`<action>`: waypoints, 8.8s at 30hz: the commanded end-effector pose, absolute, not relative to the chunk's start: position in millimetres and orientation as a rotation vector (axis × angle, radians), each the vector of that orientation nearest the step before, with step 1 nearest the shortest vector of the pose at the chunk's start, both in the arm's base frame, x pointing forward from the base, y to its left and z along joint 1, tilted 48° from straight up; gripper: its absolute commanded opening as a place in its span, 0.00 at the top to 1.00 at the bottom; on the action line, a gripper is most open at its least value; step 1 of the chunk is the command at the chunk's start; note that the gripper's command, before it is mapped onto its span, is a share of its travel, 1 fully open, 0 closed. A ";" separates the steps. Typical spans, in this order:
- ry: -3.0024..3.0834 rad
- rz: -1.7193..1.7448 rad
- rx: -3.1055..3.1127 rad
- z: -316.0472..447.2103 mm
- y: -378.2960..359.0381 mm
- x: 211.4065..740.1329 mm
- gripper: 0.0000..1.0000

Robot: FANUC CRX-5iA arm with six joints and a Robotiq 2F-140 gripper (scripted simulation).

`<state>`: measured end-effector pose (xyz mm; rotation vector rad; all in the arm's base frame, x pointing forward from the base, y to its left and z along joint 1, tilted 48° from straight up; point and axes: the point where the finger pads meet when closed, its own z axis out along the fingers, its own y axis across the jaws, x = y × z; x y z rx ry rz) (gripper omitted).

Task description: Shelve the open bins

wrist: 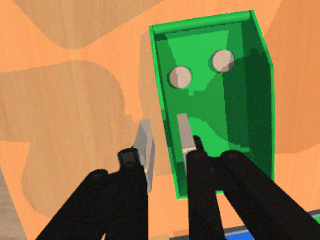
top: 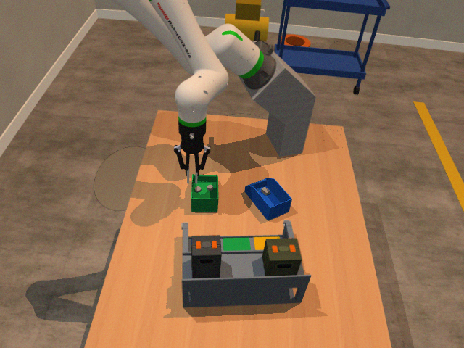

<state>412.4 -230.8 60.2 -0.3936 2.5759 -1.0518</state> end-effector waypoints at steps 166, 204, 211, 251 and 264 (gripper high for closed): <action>2.576 -1.051 -0.394 49.8 -240.2 418.7 1.00; 2.576 -1.051 -0.394 75.6 -216.3 403.4 1.00; 2.576 -1.051 -0.394 80.1 -212.1 400.6 1.00; 2.576 -1.051 -0.394 89.9 -203.0 394.8 1.00; 2.576 -1.051 -0.394 90.0 -203.0 394.8 1.00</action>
